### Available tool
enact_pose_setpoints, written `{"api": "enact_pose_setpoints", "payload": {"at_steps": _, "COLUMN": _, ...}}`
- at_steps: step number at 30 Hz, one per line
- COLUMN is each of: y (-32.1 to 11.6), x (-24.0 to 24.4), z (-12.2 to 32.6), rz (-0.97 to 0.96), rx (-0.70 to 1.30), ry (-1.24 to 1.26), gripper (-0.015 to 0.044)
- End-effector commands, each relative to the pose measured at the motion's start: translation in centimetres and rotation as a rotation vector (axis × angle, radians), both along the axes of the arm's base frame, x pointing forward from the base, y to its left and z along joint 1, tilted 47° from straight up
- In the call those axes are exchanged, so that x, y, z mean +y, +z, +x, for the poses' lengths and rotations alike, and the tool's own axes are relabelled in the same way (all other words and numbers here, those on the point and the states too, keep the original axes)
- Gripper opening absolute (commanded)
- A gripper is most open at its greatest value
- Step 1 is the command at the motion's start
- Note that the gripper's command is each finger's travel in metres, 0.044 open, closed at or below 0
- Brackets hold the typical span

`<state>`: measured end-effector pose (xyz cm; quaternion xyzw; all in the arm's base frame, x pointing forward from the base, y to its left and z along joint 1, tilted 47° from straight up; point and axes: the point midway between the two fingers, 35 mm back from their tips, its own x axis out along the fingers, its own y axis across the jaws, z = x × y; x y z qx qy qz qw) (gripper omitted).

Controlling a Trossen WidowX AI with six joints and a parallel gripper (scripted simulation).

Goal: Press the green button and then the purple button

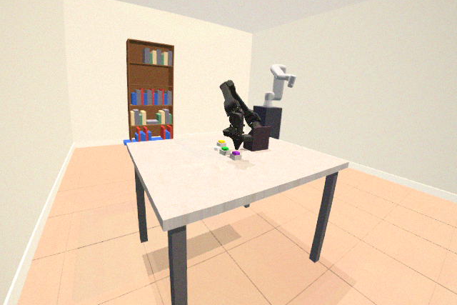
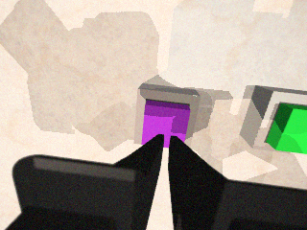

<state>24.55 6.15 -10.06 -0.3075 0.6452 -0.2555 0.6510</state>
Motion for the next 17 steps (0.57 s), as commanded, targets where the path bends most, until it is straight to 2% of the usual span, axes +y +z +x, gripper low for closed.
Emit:
{"api": "enact_pose_setpoints", "payload": {"at_steps": 1, "y": 0.8, "x": 1.1, "z": 0.2, "rz": 0.013, "rx": -0.015, "ry": -0.002, "gripper": 0.002}}
{"api": "enact_pose_setpoints", "payload": {"at_steps": 2, "y": 0.8, "x": 1.1, "z": 0.2, "rz": 0.013, "rx": -0.015, "ry": -0.002, "gripper": 0.002}}
{"api": "enact_pose_setpoints", "payload": {"at_steps": 4, "y": 0.6, "x": 2.0, "z": 0.3, "rz": 0.016, "rx": -0.015, "ry": -0.001, "gripper": 0.0072}}
{"api": "enact_pose_setpoints", "payload": {"at_steps": 12, "y": -1.7, "x": 11.8, "z": -1.2, "rz": 0.025, "rx": -0.014, "ry": -0.001, "gripper": 0.0283}}
{"api": "enact_pose_setpoints", "payload": {"at_steps": 16, "y": -1.9, "x": 12.6, "z": -1.5, "rz": 0.024, "rx": -0.015, "ry": -0.002, "gripper": 0.0387}}
{"api": "enact_pose_setpoints", "payload": {"at_steps": 17, "y": -1.9, "x": 12.6, "z": -1.5, "rz": 0.024, "rx": -0.015, "ry": -0.002, "gripper": 0.0387}}
